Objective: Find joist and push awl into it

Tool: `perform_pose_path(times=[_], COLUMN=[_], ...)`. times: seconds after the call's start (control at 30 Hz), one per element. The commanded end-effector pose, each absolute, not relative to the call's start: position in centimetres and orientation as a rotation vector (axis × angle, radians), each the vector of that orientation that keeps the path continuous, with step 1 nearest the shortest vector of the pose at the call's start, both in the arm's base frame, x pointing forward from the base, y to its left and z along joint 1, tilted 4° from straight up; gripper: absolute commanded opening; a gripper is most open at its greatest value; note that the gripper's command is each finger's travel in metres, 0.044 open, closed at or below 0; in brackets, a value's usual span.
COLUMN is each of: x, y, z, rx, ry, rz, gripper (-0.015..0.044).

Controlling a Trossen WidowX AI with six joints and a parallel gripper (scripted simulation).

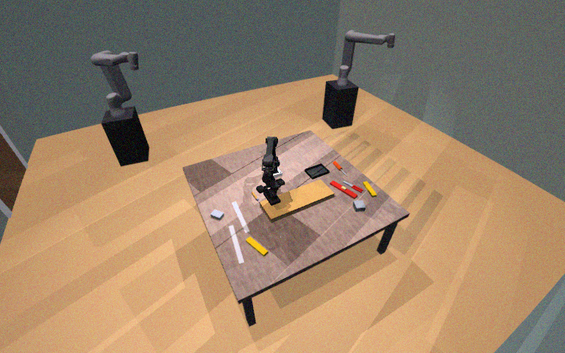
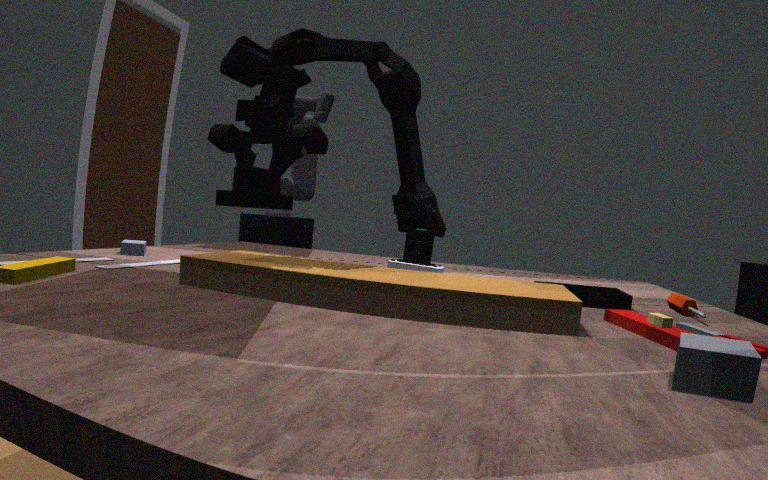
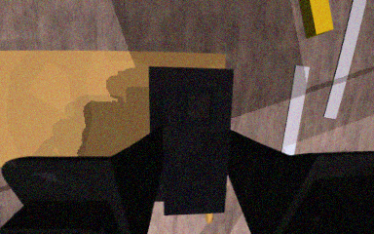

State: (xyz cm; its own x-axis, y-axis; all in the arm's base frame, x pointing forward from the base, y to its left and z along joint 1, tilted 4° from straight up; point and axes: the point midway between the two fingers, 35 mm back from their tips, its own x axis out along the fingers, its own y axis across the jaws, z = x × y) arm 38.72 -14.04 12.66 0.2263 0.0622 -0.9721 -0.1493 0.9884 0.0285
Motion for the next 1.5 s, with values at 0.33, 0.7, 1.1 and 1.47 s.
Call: perform_pose_path(times=[0.33,0.7,1.1,1.47], x=[39.1,39.1,39.0,38.9], y=[-14.1,-14.1,-14.0,-14.0], z=[11.4,9.8,8.1,6.9], rx=[-0.083,-0.083,-0.083,-0.083], ry=[1.326,1.326,1.326,1.326], rz=[0.153,0.153,0.153,0.153], gripper=[0.0000,0.0000,0.0000,0.0000])
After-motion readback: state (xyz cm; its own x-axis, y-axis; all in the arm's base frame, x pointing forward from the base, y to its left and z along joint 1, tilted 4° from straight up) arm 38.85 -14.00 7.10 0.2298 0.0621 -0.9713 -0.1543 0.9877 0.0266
